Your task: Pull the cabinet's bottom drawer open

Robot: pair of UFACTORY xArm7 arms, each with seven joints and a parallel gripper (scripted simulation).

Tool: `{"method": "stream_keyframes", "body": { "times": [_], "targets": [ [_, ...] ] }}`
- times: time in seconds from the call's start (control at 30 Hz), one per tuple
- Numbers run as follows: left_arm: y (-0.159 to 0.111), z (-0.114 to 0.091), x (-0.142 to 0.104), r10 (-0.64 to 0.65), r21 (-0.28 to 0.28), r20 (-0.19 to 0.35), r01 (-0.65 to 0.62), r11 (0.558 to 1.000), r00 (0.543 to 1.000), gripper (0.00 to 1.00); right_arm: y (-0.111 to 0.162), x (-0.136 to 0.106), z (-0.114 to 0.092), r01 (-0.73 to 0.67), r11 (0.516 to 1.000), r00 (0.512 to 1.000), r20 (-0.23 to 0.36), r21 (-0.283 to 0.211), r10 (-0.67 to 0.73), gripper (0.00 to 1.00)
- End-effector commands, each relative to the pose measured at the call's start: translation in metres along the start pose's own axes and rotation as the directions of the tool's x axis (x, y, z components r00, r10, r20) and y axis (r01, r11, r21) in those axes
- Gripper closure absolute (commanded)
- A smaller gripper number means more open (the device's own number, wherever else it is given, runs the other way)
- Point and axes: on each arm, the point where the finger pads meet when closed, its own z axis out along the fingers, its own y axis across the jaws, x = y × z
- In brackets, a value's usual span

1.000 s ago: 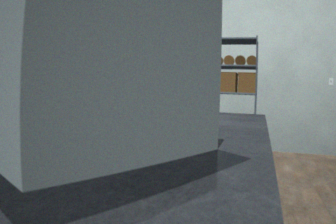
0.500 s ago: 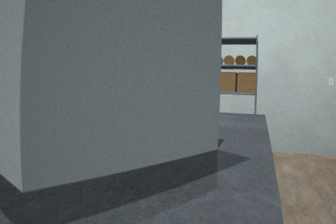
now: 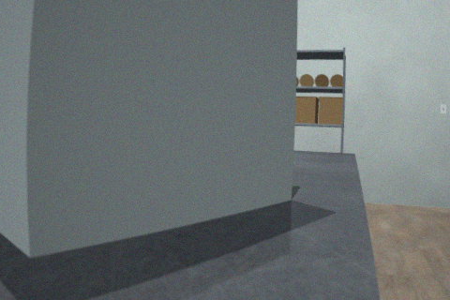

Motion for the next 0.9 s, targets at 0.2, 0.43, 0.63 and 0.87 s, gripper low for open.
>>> {"method": "stream_keyframes", "body": {
  "times": [0.2, 0.43, 0.63, 0.87],
  "targets": [
    [0.000, -0.001, -0.001, 0.000, 0.000, 0.003, 0.000, 1.000, 1.000, 0.00, 0.000, 0.005, -0.015, 0.000, 1.000, 1.000, -0.004, 0.000, 0.000, 0.40],
    [0.000, -0.001, -0.001, 0.000, 0.000, 0.003, 0.000, 1.000, 1.000, 0.00, 0.000, 0.010, -0.041, 0.000, 1.000, 1.000, -0.004, 0.000, 0.000, 0.40],
    [0.000, -0.001, -0.001, 0.000, 0.000, 0.003, 0.000, 1.000, 1.000, 0.00, 0.000, 0.013, -0.056, 0.000, 1.000, 1.000, -0.004, 0.000, 0.000, 0.40],
    [0.000, -0.001, -0.001, 0.000, 0.000, 0.003, 0.000, 1.000, 1.000, 0.00, 0.000, 0.017, -0.075, 0.000, 1.000, 1.000, -0.004, 0.000, 0.000, 0.40]
  ]
}}
